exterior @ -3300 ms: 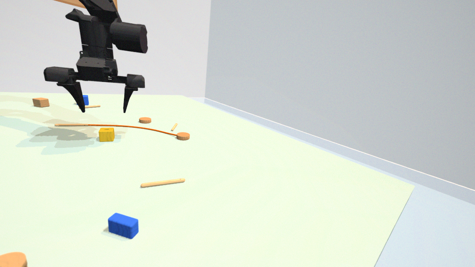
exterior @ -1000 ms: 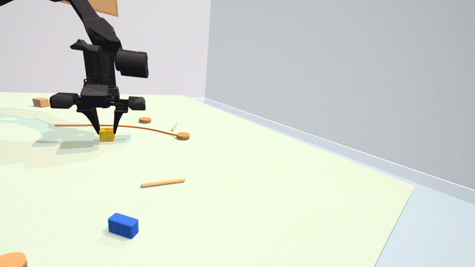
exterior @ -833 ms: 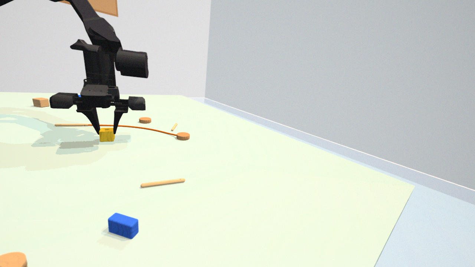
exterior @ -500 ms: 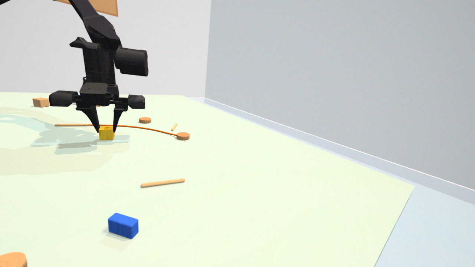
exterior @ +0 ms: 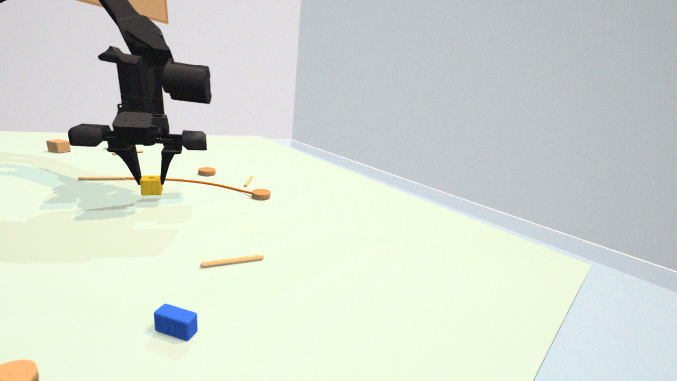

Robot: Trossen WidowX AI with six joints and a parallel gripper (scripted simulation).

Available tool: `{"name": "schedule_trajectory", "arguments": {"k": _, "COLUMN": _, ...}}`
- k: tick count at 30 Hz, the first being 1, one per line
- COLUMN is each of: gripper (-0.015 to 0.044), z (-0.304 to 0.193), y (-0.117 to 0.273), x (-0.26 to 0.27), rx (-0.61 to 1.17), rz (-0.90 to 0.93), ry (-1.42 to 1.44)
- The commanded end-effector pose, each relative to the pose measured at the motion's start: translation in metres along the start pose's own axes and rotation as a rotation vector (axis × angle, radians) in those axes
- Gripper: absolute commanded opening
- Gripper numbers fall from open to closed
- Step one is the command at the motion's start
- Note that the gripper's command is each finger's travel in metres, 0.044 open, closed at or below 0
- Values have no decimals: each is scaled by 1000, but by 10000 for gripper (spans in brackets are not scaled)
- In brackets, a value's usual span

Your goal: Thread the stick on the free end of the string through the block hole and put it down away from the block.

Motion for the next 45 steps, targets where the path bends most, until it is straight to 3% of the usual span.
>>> {"name": "schedule_trajectory", "arguments": {"k": 1, "gripper": 0, "z": -2, "y": 1, "x": 1, "rx": -30, "rz": -5, "ry": 6}}
{"name": "schedule_trajectory", "arguments": {"k": 27, "gripper": 0, "z": -34, "y": -12, "x": 3, "rx": -503, "rz": -49, "ry": 5}}
{"name": "schedule_trajectory", "arguments": {"k": 45, "gripper": 0, "z": -45, "y": -18, "x": 4, "rx": -687, "rz": -65, "ry": 6}}
Point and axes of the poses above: the point midway between the two fingers, 35 mm back from their tips, its own y axis back along the fingers, its own x axis across the jaws, z = x × y, the point moved 1 cm from there along y, back along the fingers, and after that the axes turned 5 degrees about y, right-handed, at the moved point
